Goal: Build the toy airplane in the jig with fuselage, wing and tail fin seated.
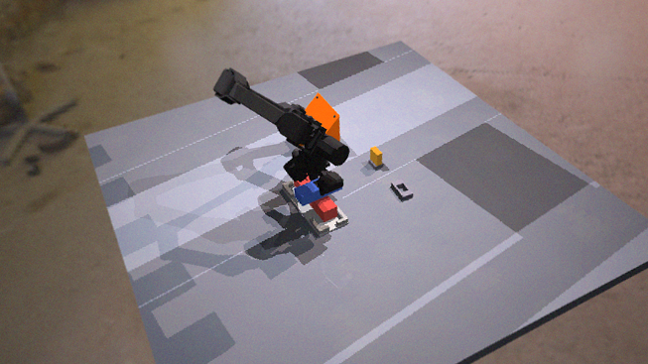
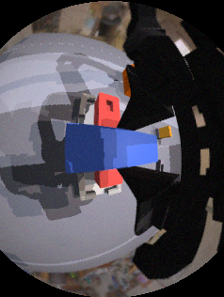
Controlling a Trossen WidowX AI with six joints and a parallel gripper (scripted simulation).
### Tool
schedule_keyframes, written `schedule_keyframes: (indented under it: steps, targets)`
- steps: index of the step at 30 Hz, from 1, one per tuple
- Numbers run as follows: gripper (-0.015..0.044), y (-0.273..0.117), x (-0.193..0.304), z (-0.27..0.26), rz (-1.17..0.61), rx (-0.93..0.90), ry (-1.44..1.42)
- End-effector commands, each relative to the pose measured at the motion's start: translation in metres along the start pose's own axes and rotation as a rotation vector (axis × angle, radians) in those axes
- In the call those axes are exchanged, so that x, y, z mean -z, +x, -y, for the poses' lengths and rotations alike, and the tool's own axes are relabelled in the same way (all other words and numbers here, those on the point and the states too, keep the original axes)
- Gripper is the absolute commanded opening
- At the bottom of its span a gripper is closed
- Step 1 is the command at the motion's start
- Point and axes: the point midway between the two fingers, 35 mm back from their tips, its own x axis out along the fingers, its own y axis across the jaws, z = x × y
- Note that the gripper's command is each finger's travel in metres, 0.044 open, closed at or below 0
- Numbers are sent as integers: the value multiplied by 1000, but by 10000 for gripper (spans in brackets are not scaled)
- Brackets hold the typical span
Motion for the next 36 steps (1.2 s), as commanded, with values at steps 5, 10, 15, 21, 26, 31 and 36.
schedule_keyframes:
  steps: [5, 10, 15, 21, 26, 31, 36]
  targets:
    - [197, 3, -1, 1, 3, 4, 0]
    - [197, 3, 0, 1, 3, 4, 0]
    - [196, 1, 0, 0, 1, -1, 1]
    - [78, 1, 0, 0, 1, -1, 1]
    - [157, 1, 0, 0, 1, -1, 1]
    - [288, 1, 0, 0, 1, -1, 1]
    - [419, 1, 0, 0, 1, -1, 1]
